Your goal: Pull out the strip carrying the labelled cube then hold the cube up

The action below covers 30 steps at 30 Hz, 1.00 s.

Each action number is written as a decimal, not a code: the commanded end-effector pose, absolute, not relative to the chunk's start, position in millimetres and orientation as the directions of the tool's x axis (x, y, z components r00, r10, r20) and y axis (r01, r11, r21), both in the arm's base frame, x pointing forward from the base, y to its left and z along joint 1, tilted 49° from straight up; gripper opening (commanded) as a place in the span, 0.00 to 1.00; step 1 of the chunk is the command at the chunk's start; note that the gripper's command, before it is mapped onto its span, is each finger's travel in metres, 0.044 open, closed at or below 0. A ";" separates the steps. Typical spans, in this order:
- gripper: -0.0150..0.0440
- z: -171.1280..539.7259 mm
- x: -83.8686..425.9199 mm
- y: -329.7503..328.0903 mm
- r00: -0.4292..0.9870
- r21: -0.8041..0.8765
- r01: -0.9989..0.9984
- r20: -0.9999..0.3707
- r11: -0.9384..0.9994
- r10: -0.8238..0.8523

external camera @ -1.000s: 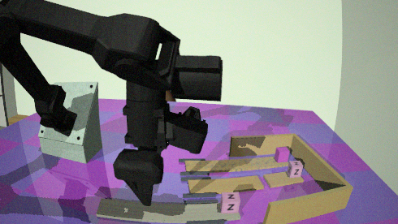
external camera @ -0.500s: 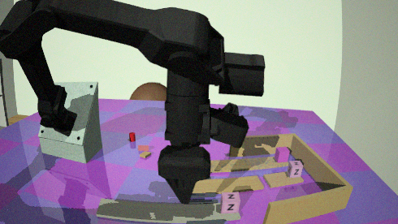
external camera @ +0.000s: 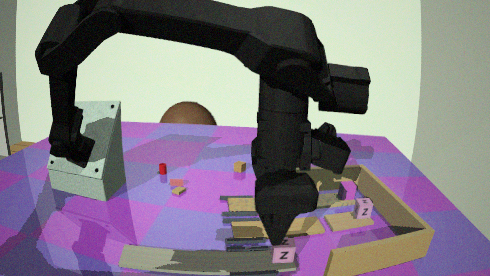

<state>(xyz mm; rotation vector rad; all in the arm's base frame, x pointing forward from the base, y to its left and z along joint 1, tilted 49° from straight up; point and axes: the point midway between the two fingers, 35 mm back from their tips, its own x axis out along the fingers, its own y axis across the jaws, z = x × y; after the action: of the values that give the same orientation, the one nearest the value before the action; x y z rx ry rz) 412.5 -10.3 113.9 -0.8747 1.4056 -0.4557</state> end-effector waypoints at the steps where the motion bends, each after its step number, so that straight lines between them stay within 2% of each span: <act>1: 1.00 115.2 425.9 -4.8 0.154 -0.754 -0.209 -0.655 0.623 -0.740; 3: 1.00 115.4 429.5 -3.3 0.155 -0.754 -0.209 -0.655 0.623 -0.740; 10: 0.69 109.7 431.4 -9.4 0.155 -0.753 -0.209 -0.655 0.624 -0.740; 30: 0.68 88.6 436.5 -33.7 0.155 -0.754 -0.209 -0.654 0.623 -0.740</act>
<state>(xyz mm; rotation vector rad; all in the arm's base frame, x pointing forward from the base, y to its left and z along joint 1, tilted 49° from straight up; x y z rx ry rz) 437.1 -29.9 92.4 -0.8644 1.3958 -0.4602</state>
